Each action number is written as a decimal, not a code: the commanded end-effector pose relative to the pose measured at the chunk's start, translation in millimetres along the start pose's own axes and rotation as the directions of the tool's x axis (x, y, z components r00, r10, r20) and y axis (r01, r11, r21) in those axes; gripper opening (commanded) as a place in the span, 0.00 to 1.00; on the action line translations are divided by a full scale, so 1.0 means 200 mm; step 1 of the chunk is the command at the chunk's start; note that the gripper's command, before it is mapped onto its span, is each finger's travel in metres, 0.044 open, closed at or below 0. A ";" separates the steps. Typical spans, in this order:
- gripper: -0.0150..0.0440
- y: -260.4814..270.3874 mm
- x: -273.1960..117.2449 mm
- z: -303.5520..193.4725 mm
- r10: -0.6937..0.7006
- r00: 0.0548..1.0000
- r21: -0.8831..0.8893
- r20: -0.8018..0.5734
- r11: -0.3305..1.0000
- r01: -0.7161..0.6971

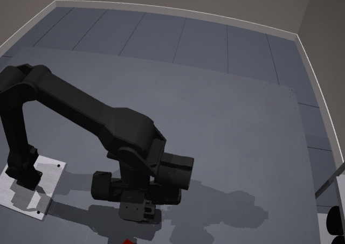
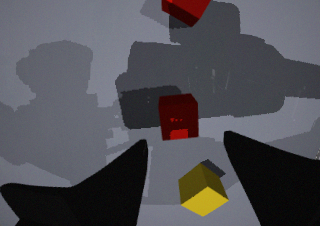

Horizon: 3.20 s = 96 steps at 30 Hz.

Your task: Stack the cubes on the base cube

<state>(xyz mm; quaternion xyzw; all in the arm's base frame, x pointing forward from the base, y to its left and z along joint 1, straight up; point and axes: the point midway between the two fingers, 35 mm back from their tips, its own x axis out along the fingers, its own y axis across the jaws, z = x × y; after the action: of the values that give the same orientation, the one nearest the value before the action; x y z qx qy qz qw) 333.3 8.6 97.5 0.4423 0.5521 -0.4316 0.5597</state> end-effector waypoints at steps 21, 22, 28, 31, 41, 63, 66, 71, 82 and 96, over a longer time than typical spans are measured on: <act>0.70 0.01 0.20 0.01 0.009 1.000 0.004 0.008 1.000 -0.009; 0.70 0.01 0.21 0.01 0.009 1.000 0.004 0.008 1.000 -0.009; 0.66 0.01 0.23 0.01 0.009 1.000 0.004 0.008 1.000 -0.009; 0.53 0.01 0.23 0.01 0.009 1.000 0.004 0.008 1.000 -0.009; 0.43 0.01 0.18 0.01 0.009 1.000 0.004 0.008 1.000 -0.009; 0.43 0.02 -0.16 0.01 0.009 1.000 0.004 0.008 1.000 -0.009; 0.43 0.02 -0.21 0.01 0.009 1.000 0.004 0.008 1.000 -0.009; 0.43 0.01 -0.29 0.00 0.009 1.000 0.004 0.008 1.000 -0.009; 0.43 0.01 -0.28 -0.10 0.009 1.000 -0.272 0.006 0.962 -0.007; 0.43 0.02 -0.19 -0.31 0.009 1.000 -0.772 0.001 0.636 -0.005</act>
<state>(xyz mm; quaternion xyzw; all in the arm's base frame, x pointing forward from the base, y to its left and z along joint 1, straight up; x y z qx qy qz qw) 323.7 60.2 140.0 0.2085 0.6696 -0.1976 0.6850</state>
